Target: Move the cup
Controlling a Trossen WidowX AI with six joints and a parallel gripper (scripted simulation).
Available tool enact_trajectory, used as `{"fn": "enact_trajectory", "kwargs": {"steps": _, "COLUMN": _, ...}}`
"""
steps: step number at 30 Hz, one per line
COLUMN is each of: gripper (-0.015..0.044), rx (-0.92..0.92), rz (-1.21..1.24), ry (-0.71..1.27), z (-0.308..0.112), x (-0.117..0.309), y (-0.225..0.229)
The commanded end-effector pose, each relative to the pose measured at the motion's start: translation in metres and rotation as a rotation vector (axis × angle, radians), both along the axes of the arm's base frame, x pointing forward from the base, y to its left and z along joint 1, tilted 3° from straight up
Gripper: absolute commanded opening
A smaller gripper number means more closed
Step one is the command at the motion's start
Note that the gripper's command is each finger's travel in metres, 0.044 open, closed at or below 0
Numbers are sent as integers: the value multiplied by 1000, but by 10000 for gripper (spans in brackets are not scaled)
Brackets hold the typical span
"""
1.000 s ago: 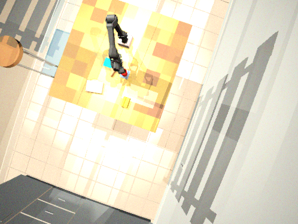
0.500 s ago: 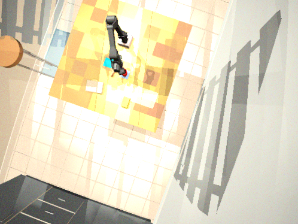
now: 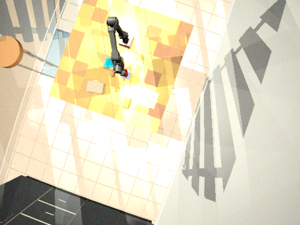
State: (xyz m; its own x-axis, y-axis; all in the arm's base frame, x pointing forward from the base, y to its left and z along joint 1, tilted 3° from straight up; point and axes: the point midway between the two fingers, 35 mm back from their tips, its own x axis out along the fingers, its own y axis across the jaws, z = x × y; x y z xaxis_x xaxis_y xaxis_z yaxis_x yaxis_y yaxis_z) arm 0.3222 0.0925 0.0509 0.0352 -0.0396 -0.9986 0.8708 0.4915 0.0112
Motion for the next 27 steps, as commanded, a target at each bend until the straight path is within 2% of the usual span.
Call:
{"fn": "enact_trajectory", "kwargs": {"steps": 1, "gripper": 148, "rx": -8, "rz": -4, "ry": 14, "z": -10, "x": -3, "y": -2}}
{"fn": "enact_trajectory", "kwargs": {"steps": 12, "gripper": 148, "rx": -8, "rz": -4, "ry": 14, "z": -28, "x": -4, "y": -2}}
{"fn": "enact_trajectory", "kwargs": {"steps": 24, "gripper": 148, "rx": -8, "rz": -4, "ry": 14, "z": -29, "x": -4, "y": -2}}
{"fn": "enact_trajectory", "kwargs": {"steps": 27, "gripper": 69, "rx": -3, "rz": -3, "ry": 10, "z": -27, "x": -3, "y": -1}}
